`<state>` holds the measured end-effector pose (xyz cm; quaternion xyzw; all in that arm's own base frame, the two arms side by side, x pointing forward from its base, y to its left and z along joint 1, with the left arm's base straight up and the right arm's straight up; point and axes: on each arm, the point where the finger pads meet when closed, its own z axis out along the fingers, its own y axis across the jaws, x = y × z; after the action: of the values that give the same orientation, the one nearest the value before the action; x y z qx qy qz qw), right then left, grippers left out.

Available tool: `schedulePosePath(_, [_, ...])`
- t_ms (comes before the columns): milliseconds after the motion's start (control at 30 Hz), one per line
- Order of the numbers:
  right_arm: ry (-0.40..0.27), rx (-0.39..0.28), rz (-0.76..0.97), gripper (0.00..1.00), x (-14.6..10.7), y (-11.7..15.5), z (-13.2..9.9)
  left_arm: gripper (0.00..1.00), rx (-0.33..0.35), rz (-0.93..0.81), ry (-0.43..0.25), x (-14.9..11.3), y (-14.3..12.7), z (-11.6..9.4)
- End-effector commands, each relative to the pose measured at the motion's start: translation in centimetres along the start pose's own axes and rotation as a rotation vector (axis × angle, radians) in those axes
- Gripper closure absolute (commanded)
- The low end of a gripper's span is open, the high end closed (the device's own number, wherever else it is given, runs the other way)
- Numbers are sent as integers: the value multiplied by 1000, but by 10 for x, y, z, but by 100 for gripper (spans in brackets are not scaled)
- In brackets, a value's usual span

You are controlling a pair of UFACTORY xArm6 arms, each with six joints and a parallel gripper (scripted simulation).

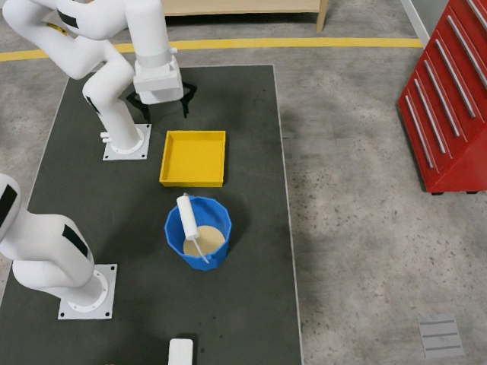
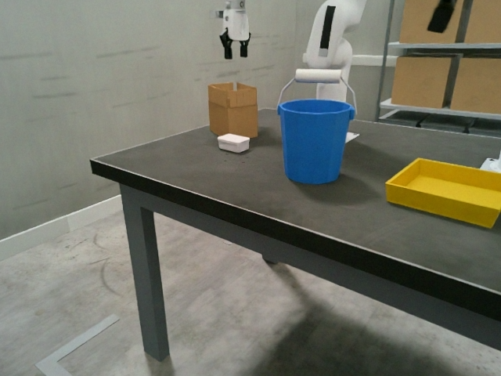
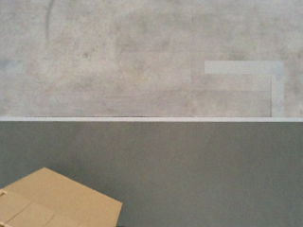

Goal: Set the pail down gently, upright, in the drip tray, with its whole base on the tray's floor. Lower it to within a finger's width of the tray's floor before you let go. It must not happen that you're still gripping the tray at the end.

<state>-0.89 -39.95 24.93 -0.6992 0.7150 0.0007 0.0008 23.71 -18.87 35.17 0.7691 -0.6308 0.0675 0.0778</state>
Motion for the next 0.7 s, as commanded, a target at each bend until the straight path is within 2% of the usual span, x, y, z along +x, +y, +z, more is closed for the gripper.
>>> schedulePosePath(0, [2,0,0,0,0,0,-1,0,-7,-21,-48,33,-11,-3])
schedulePosePath(367, [2,0,0,0,0,0,-1,0,1,-55,-118,113,-23,13])
schedulePosePath(433, [2,0,0,0,0,0,-1,0,1,-55,-118,113,-23,13])
schedulePosePath(467, [2,0,0,0,0,0,-1,0,6,-61,-133,132,-23,20])
schedulePosePath(667, [2,0,0,0,0,0,-1,0,20,-75,-164,175,-18,41])
